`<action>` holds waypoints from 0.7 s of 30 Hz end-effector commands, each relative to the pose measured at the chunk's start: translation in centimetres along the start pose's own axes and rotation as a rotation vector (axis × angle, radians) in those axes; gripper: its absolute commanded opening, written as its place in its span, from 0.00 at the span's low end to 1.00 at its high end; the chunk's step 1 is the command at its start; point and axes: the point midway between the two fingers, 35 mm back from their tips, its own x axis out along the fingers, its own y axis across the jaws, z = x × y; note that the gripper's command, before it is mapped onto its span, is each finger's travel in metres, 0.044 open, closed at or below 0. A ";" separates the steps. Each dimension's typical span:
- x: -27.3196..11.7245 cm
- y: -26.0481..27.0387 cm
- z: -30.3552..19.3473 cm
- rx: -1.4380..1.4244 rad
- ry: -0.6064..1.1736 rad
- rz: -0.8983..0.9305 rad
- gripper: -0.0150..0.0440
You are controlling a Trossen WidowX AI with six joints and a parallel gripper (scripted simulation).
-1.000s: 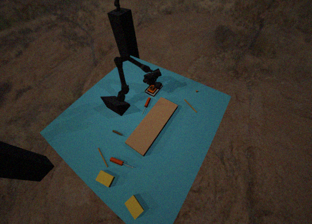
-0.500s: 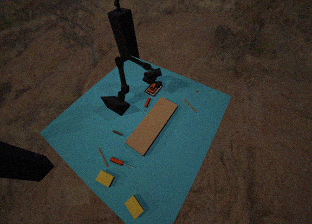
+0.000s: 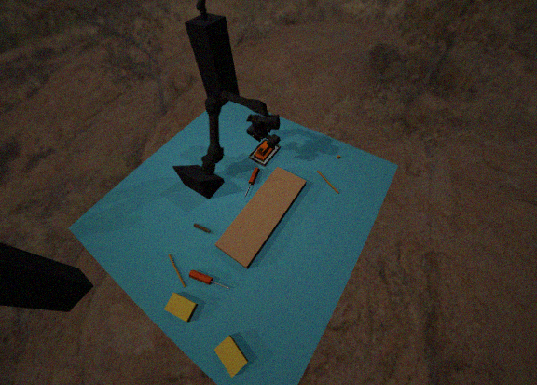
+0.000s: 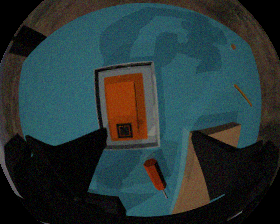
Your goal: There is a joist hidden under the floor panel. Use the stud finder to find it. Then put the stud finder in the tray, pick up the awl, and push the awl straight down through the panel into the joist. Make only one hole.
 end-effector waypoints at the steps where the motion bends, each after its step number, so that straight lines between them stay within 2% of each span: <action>1: -0.1 -4.5 -3.6 0.141 0.074 -0.051 1.00; 6: -1.5 -9.6 -9.3 0.294 0.161 -0.141 1.00; 12: -3.6 -13.3 -16.5 0.465 0.241 -0.207 1.00; 21: -7.0 -14.3 -30.4 0.820 0.336 -0.231 1.00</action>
